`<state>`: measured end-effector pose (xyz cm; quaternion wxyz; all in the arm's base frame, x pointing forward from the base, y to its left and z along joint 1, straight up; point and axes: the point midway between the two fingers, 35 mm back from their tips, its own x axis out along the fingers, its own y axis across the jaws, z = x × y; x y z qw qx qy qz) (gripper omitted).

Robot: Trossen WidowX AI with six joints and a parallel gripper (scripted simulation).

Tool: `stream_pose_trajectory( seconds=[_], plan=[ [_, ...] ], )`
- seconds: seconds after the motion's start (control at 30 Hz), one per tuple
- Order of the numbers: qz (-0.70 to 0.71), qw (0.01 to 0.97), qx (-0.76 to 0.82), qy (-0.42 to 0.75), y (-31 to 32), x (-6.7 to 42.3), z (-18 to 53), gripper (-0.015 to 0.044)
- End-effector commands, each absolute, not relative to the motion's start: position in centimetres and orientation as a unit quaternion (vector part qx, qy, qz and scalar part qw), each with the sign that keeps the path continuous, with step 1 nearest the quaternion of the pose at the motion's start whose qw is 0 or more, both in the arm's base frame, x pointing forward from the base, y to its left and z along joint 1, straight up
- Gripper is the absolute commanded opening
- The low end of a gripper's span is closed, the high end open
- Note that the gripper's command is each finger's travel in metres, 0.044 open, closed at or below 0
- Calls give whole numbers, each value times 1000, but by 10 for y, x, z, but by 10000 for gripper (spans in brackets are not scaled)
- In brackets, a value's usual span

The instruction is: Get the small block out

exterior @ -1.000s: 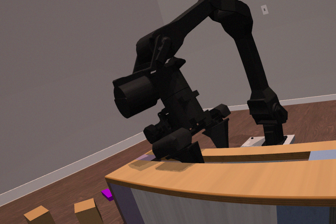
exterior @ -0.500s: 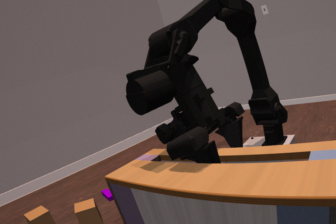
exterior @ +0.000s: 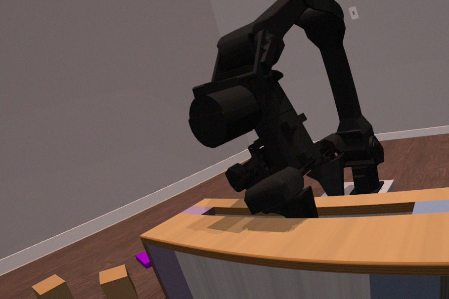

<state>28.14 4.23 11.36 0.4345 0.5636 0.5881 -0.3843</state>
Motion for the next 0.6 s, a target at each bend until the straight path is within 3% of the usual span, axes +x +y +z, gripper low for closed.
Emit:
stream_pose_trajectory(
  seconds=[0.0, 0.57],
  plan=[
    [-383, 433, 565, 589, 52, 280, 113, 400],
    [-382, 432, 566, 590, 91, 277, 113, 400]
  ],
)
